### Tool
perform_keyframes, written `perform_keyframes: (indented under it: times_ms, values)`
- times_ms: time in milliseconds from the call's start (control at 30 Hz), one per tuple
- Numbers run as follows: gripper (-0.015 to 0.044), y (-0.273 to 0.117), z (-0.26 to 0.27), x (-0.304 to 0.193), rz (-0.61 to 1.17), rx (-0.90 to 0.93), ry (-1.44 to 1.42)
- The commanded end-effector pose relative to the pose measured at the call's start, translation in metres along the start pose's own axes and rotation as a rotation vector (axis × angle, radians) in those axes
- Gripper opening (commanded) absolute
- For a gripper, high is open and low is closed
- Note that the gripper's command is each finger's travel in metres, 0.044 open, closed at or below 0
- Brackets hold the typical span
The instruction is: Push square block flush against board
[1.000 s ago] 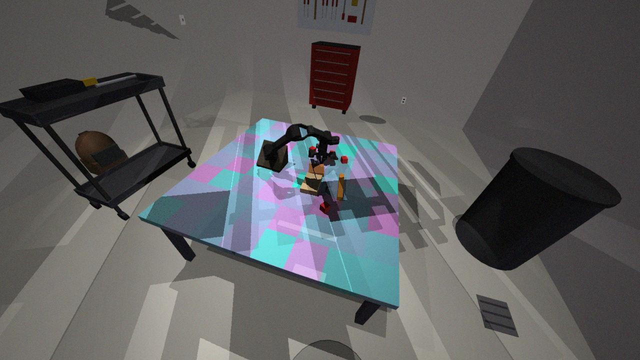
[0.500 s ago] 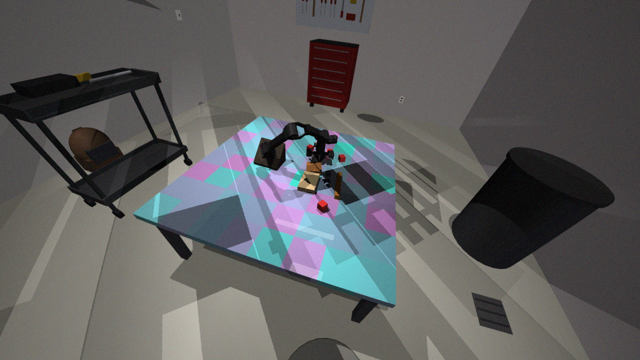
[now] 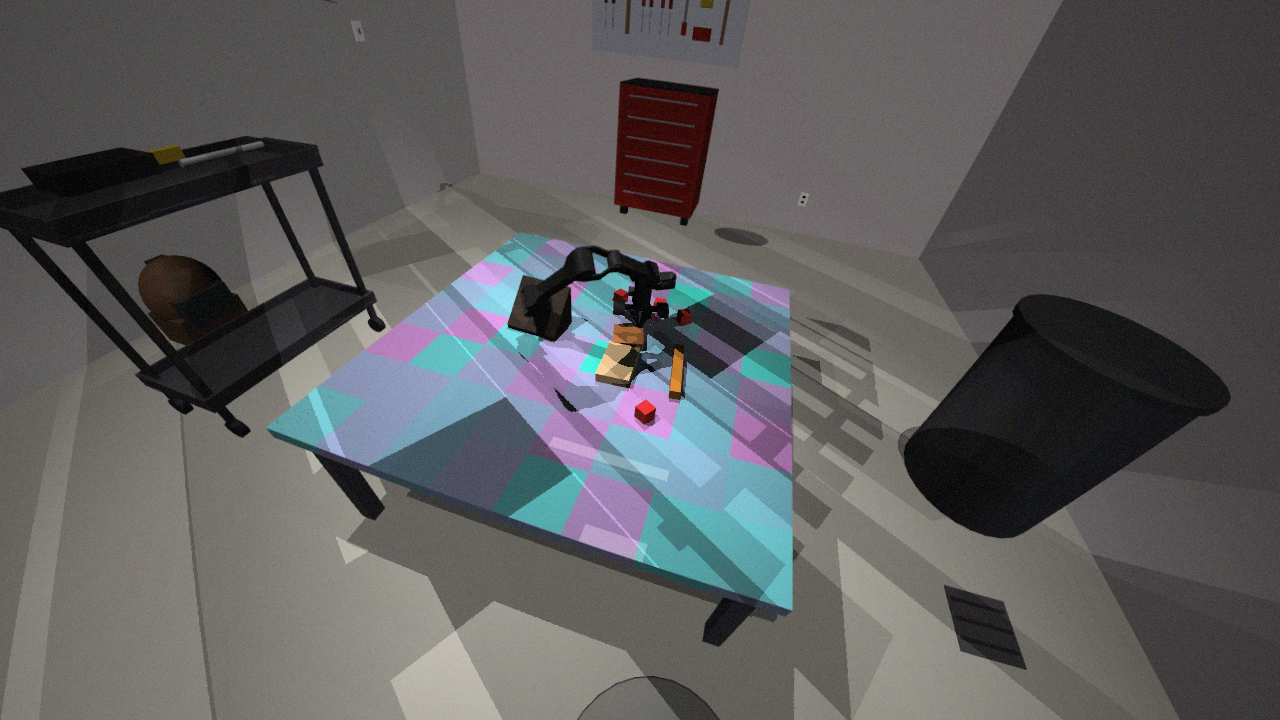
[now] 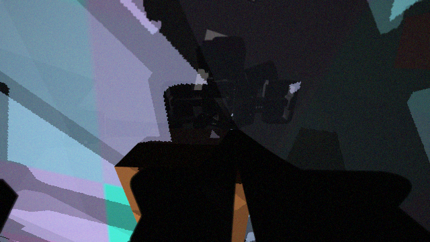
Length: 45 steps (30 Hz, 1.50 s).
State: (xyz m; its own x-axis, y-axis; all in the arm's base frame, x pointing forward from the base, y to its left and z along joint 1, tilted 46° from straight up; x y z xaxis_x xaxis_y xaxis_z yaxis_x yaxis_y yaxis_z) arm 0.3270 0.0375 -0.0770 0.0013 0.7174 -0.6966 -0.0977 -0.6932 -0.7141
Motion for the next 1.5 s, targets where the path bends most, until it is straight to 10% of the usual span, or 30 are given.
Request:
perform_keyframes:
  times_ms: [0, 1467]
  values:
    - [0.0000, 0.000, -0.001, -0.004, 0.004, 0.000, -0.004]
    - [0.0000, 0.000, -0.008, -0.034, 0.004, -0.001, -0.005]
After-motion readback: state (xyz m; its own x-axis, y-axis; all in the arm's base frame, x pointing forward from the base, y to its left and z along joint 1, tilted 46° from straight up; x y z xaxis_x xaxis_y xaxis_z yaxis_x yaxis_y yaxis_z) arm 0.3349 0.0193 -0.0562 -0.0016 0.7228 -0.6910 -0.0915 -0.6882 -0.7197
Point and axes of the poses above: the point midway between the two fingers, 35 mm back from their tips, its own y axis out along the fingers, its own z axis across the jaws, x = y × z, the point moved 4 cm from there along -y, back along the fingers, and after that the axes turned 12 degrees about y, right-handed, at the moved point
